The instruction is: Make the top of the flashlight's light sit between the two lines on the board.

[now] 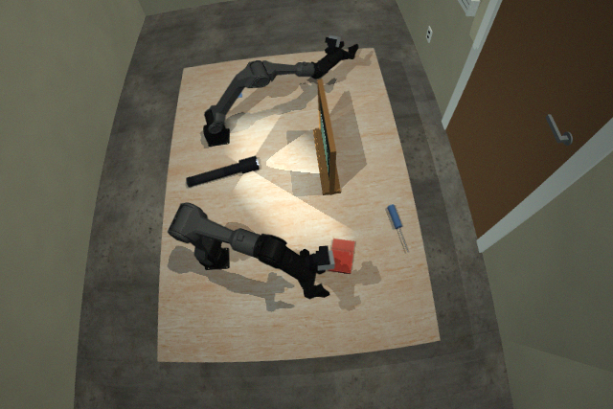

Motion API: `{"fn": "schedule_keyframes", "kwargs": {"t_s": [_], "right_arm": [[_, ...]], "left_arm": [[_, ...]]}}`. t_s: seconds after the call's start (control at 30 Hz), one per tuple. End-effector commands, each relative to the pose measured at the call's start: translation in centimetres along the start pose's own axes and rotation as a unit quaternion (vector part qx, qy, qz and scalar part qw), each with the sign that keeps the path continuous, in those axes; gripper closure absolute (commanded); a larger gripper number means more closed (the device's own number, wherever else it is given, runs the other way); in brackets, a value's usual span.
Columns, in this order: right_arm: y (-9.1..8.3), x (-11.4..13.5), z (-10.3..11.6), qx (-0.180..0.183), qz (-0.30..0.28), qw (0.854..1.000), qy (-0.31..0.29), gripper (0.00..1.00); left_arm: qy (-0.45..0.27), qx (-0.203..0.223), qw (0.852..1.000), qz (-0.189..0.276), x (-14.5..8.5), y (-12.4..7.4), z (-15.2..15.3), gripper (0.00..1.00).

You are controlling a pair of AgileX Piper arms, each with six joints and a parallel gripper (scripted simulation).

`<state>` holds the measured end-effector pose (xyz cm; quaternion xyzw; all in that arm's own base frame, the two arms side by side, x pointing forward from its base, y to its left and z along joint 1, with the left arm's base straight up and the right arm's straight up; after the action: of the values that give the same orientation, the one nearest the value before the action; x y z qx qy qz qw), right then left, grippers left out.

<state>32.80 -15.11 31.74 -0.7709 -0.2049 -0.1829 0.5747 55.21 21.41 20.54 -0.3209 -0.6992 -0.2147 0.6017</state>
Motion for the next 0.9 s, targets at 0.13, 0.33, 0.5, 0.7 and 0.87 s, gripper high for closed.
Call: {"fn": "schedule_keyframes", "kwargs": {"t_s": [0.13,0.33,0.5,0.7,0.87], "right_arm": [[-0.1,0.0,0.0,0.000,-0.001,1.000,0.000,0.00],[-0.1,0.0,0.0,0.000,-0.001,1.000,0.000,0.00],[-0.1,0.0,0.0,0.000,-0.001,1.000,0.000,0.00],[-0.1,0.0,0.0,0.000,-0.001,1.000,0.000,0.00],[-0.1,0.0,0.0,0.000,-0.001,1.000,0.000,0.00]], "left_arm": [[0.058,-0.065,0.996,0.030,1.0,-1.6,-1.4,0.00],[0.140,-0.145,0.977,0.075,1.3,-4.2,-2.5,0.00],[0.196,-0.197,0.955,0.106,1.4,-6.4,-2.9,0.00],[0.244,-0.240,0.930,0.133,1.3,-8.5,-3.0,0.00],[0.279,-0.270,0.909,0.153,1.1,-10.1,-2.8,0.00]]}}
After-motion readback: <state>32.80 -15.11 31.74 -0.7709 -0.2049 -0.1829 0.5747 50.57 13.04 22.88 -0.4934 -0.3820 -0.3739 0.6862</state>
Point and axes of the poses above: on each arm, the point where the finger pads meet when closed, its own y axis out along the fingers, its own z axis across the jaws, x = y × z, the point moved 8 cm from there along -y, back along the fingers, and after that the axes turned 6 degrees about y, right-handed, at the moved point
